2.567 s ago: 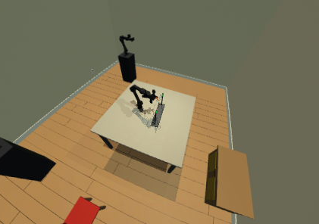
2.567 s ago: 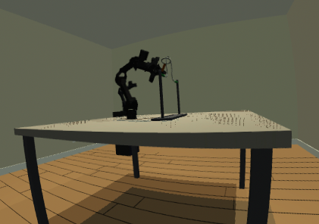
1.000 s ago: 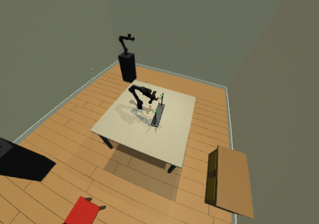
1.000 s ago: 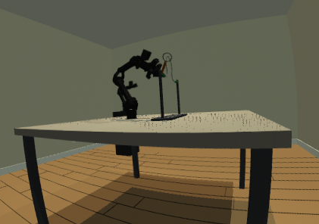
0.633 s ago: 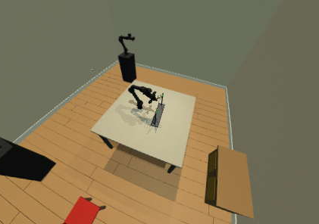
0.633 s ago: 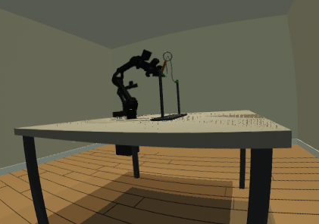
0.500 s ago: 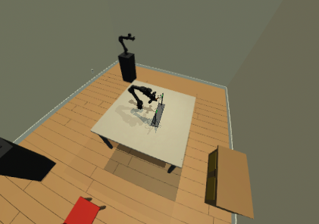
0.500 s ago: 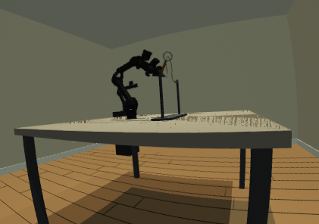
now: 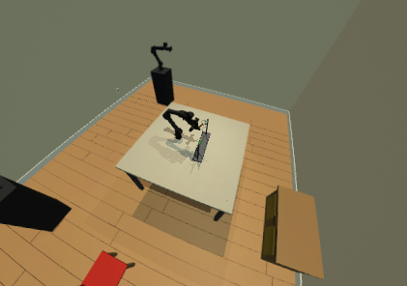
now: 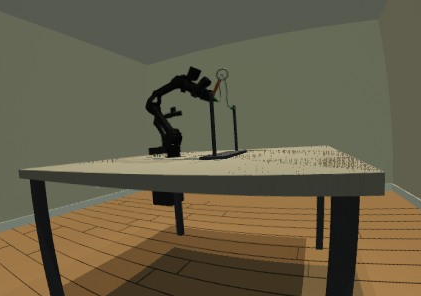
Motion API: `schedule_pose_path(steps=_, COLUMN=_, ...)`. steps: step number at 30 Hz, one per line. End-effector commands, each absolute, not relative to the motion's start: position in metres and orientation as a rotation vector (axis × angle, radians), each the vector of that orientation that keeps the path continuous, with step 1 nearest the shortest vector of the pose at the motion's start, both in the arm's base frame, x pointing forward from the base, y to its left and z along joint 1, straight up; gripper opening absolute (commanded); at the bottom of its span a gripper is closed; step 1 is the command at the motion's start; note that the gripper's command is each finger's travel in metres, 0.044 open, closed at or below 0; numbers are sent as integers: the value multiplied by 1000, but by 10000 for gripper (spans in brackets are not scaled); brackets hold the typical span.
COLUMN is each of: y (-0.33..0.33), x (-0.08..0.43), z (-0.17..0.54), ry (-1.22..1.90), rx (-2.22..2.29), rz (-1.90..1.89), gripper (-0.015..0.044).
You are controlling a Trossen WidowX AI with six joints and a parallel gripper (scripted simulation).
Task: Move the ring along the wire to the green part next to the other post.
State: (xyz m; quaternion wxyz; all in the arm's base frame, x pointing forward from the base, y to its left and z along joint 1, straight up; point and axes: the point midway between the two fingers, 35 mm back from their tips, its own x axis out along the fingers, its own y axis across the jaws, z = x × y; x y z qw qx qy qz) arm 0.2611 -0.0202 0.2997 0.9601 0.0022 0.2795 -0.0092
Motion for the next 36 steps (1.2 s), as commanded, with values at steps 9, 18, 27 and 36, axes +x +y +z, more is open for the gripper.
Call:
schedule_pose_path(steps=9, y=-28, x=261, z=297, ry=548, rx=-177, rz=-73, gripper=-150)
schedule_pose_path(steps=18, y=-35, x=262, z=298, ry=529, rx=-308, rz=-113, gripper=-150)
schedule_pose_path(steps=27, y=-41, x=262, z=300, ry=508, rx=-440, rz=-152, gripper=-150)
schedule_pose_path(steps=36, y=-46, x=262, z=303, ry=486, rx=-571, rz=-191, gripper=-150)
